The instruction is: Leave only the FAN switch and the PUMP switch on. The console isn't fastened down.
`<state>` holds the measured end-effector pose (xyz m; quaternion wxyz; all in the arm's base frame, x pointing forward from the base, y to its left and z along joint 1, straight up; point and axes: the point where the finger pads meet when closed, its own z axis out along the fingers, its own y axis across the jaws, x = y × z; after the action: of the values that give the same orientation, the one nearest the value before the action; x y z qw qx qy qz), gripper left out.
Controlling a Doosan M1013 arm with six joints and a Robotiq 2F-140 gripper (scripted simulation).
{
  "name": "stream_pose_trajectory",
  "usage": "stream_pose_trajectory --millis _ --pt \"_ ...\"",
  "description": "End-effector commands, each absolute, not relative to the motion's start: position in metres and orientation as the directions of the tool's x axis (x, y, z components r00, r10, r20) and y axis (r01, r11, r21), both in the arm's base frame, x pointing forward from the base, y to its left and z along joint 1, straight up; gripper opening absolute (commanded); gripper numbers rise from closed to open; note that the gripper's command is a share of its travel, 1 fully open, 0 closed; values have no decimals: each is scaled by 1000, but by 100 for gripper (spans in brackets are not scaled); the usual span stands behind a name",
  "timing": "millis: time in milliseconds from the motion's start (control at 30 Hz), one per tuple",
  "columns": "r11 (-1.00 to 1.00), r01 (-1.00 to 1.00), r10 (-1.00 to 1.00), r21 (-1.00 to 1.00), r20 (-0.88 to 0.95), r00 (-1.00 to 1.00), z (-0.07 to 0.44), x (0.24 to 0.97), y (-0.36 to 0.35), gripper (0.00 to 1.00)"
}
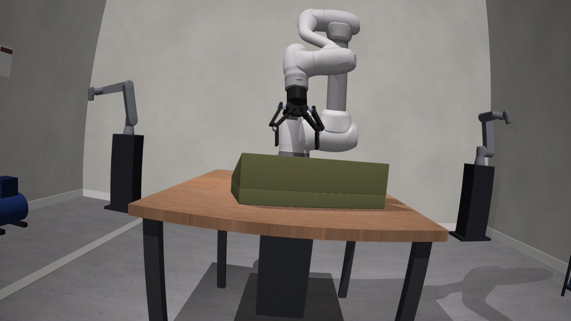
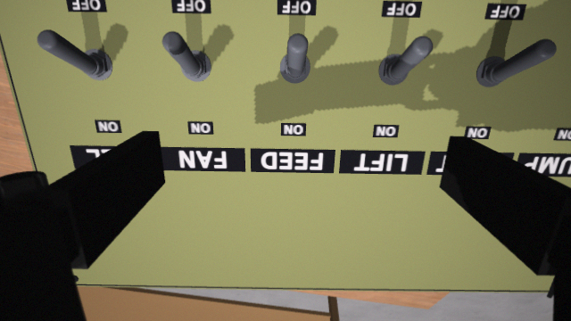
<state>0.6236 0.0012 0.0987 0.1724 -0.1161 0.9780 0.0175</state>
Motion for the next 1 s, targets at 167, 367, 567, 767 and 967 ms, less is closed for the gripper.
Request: stream_pose_trajectory --millis 167,367,567,767,967 --pt "972 -233 -221 -6 -342 -913 99 629 -20 100" --pt "972 -233 -221 -6 -342 -913 100 633 -38 100" --pt "972 -233 -221 -6 -342 -913 100 637 -53 100" --pt "972 -233 -221 -6 -342 -913 100 639 -62 100" --pt "972 -233 -221 -6 -342 -913 100 639 -63 100"
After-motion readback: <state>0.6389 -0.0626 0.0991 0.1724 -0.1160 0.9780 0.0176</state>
